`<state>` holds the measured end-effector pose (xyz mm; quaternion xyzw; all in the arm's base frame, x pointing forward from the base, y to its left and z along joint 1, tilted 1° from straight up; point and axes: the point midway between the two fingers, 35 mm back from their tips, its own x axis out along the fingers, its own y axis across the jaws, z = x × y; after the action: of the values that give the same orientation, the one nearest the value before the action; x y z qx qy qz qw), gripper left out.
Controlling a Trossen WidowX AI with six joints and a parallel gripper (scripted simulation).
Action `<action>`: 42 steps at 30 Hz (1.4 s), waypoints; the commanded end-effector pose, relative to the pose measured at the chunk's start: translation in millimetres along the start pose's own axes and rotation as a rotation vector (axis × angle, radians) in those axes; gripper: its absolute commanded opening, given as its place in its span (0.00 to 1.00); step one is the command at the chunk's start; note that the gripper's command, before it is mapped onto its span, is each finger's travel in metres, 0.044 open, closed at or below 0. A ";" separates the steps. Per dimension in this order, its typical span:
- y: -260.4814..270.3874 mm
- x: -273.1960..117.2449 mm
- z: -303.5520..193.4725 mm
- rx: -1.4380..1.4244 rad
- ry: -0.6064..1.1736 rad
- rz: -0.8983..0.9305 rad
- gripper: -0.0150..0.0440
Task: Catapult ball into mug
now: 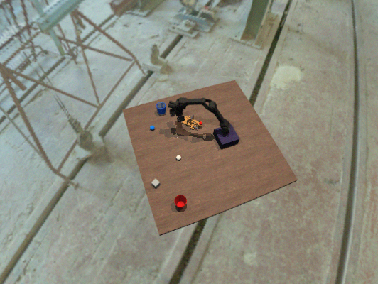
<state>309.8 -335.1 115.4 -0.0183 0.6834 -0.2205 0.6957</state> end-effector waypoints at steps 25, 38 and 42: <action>106.4 -5.5 -116.8 -0.753 0.513 -0.027 0.25; 118.7 -11.5 -144.9 -0.943 0.632 -0.039 0.25; 120.8 -5.8 -144.4 -0.943 0.632 -0.039 0.25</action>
<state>206.5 -184.5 76.2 -0.2709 0.8815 0.0979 0.3742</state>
